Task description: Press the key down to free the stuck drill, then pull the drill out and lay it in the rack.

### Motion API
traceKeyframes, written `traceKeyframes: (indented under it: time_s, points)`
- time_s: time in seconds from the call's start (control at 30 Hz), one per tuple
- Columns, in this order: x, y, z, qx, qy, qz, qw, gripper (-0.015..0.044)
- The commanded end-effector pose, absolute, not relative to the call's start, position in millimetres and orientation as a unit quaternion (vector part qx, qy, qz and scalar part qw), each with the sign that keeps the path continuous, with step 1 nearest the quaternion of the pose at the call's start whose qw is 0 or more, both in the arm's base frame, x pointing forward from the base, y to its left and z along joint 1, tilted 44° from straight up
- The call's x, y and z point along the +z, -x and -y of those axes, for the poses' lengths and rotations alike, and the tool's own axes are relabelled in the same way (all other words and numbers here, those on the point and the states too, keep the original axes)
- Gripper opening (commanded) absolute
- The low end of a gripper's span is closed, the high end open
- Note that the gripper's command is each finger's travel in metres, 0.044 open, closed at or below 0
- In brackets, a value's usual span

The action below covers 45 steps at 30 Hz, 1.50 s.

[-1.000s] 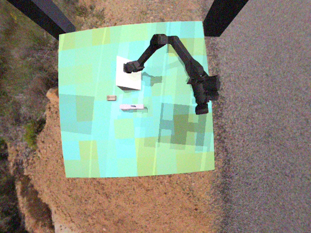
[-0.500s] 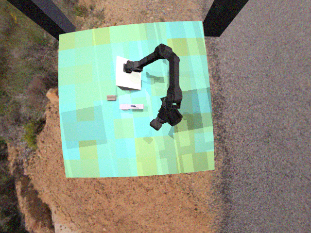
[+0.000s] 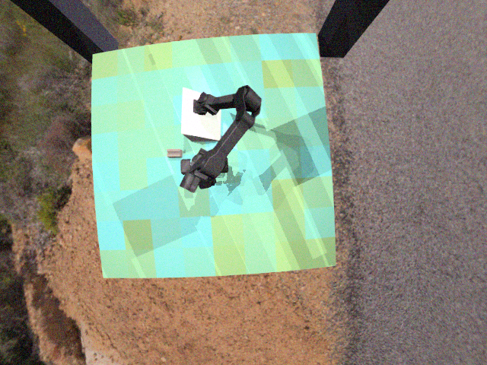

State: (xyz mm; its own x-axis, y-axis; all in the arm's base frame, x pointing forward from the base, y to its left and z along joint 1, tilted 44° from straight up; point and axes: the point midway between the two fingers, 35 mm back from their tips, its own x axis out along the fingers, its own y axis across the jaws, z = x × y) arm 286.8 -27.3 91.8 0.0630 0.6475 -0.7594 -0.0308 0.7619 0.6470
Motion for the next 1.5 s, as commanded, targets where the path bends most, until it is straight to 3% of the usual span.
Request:
traceKeyframes:
  time_s: [0.0,1.47]
  points:
    - [88.4,-277.2,27.9,0.249,-0.276,-0.644,0.669,0.0000]
    - [73.0,-277.5,11.5,0.249,-0.276,-0.644,0.669,0.0000]
